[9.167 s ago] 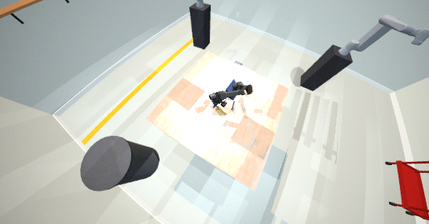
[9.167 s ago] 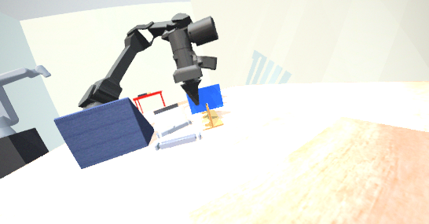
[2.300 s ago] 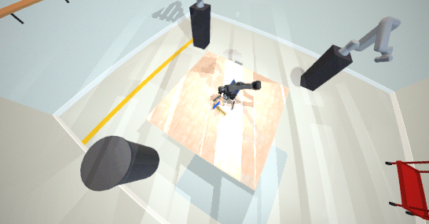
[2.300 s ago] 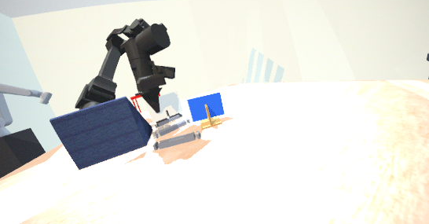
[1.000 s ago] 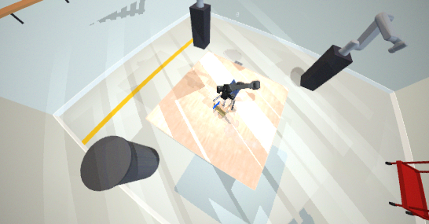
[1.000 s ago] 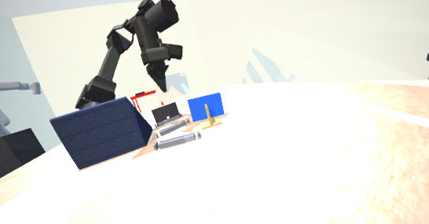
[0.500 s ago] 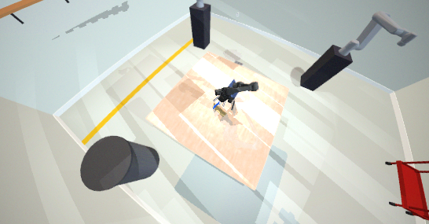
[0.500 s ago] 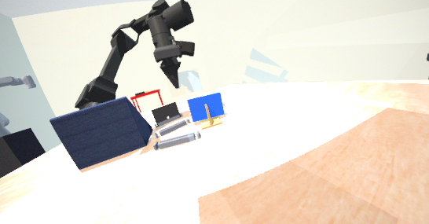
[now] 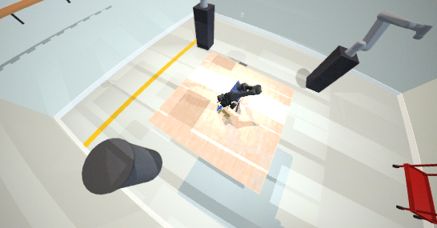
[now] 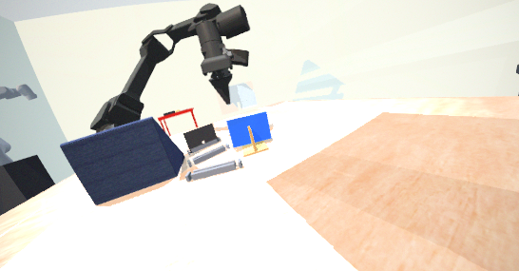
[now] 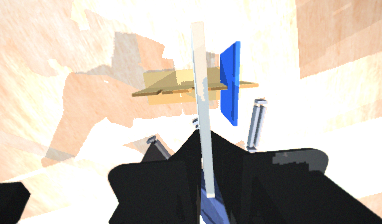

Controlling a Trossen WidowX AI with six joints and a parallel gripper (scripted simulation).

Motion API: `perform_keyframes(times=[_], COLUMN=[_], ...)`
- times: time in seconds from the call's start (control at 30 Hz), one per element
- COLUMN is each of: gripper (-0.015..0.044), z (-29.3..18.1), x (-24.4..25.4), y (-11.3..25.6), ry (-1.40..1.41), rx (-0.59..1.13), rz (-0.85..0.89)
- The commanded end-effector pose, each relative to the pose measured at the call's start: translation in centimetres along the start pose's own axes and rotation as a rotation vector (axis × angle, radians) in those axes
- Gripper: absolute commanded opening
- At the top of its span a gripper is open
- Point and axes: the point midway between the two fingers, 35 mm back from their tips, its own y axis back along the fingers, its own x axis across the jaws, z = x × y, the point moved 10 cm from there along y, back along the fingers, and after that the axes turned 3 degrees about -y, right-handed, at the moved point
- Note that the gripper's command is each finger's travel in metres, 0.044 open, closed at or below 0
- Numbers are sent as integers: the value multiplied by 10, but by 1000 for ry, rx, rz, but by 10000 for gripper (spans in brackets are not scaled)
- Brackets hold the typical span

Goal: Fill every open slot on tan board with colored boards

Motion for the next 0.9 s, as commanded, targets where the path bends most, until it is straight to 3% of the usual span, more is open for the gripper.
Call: perform_keyframes(times=[0.0, 0.87], gripper=[0, 0], z=[8, 8], x=[3, 3], y=[-1, -26], ry=[-32, -32], rx=[-1, -2], rz=[8, 9])
